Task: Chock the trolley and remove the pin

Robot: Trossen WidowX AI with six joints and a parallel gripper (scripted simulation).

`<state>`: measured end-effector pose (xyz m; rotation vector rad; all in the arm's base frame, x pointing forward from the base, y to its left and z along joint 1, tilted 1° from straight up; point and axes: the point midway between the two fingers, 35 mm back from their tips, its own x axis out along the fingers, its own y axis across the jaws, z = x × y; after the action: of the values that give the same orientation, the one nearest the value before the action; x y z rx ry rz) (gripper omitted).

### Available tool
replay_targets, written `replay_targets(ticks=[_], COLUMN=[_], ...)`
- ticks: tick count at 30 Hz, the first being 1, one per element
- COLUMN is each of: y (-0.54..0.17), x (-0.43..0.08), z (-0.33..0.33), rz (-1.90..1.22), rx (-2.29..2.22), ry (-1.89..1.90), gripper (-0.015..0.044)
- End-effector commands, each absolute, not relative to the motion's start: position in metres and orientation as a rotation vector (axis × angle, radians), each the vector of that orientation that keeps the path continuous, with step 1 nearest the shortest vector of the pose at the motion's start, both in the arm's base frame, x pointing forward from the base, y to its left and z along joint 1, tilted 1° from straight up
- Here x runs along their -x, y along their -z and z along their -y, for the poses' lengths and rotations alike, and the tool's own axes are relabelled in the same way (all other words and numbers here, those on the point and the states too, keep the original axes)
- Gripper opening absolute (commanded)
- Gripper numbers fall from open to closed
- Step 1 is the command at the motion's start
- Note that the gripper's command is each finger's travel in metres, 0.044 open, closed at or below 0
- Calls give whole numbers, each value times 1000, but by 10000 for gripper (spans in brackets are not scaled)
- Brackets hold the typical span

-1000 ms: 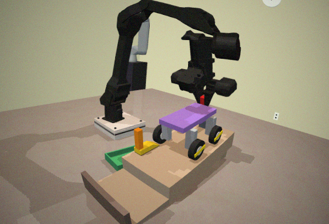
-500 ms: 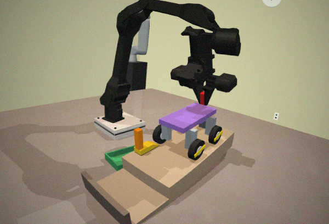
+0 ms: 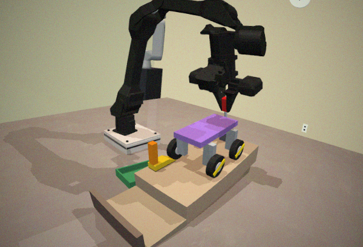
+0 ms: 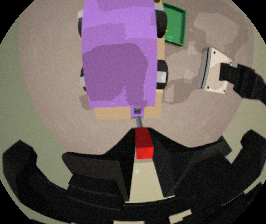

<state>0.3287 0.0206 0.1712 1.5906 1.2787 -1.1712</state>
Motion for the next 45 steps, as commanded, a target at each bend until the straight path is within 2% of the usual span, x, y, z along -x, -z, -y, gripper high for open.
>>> replay_targets(ticks=[1, 21, 45], y=[-175, -181, -176], x=[-329, -335, -258], z=[-22, -51, -69], rz=[-1283, -1285, -1291], rx=[-1592, -1595, -1593], ry=[1164, 1163, 1168], gripper=[0, 0, 0])
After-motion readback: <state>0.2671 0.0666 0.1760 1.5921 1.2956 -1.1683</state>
